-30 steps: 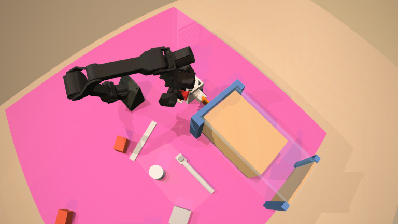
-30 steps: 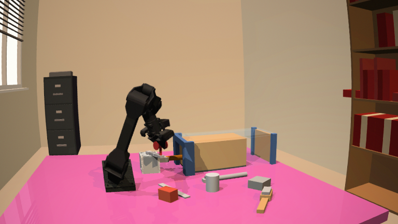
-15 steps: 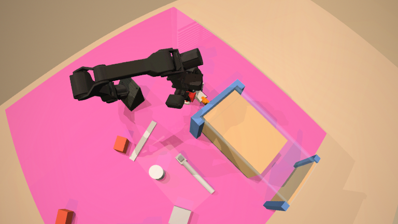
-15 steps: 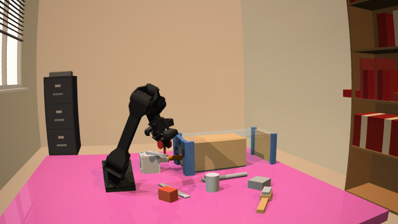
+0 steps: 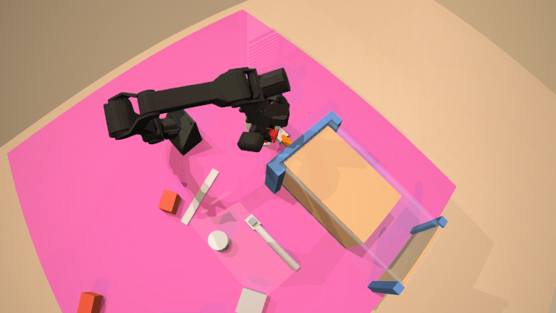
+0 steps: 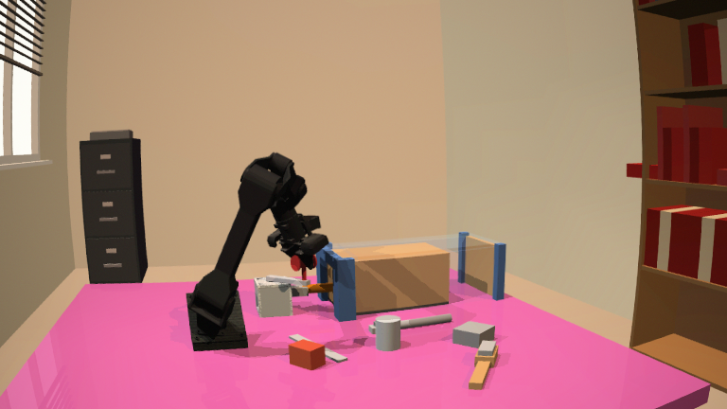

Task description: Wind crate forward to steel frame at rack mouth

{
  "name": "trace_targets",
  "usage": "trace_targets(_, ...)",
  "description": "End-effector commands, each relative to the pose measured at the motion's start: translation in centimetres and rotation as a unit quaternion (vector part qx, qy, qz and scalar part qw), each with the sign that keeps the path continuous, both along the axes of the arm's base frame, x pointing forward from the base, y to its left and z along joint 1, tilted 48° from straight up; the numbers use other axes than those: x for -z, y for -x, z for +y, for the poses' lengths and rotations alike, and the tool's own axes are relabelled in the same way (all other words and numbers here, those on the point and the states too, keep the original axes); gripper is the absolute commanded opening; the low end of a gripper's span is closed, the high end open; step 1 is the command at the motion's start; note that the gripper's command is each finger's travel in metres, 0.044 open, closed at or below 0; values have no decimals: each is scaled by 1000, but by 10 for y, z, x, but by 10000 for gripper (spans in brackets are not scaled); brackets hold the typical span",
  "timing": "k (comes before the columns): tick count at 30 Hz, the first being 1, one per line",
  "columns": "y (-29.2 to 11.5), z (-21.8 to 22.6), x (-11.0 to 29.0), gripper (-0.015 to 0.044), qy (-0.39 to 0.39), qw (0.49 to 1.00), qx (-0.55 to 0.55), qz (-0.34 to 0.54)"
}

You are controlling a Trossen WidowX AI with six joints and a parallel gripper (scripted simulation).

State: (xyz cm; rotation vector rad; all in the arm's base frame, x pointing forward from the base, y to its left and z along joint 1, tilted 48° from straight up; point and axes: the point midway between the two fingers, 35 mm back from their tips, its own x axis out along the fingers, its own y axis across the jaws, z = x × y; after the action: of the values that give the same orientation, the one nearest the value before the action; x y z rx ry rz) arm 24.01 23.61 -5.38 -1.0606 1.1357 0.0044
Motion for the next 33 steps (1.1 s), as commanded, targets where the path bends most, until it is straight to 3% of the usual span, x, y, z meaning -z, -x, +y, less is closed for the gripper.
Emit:
trace_targets(1, 0, 0, 0, 105, -1, 1000, 0, 0)
trace_targets(14, 0, 0, 0, 440, -1, 1000, 0, 0)
trace_targets(19, 1, 9, -7, 440, -1, 1000, 0, 0)
trace_targets(25, 9, 45, -42, 440, -2, 1000, 2, 2)
trace_targets(33, 24, 54, -62, 440, -2, 1000, 1, 4)
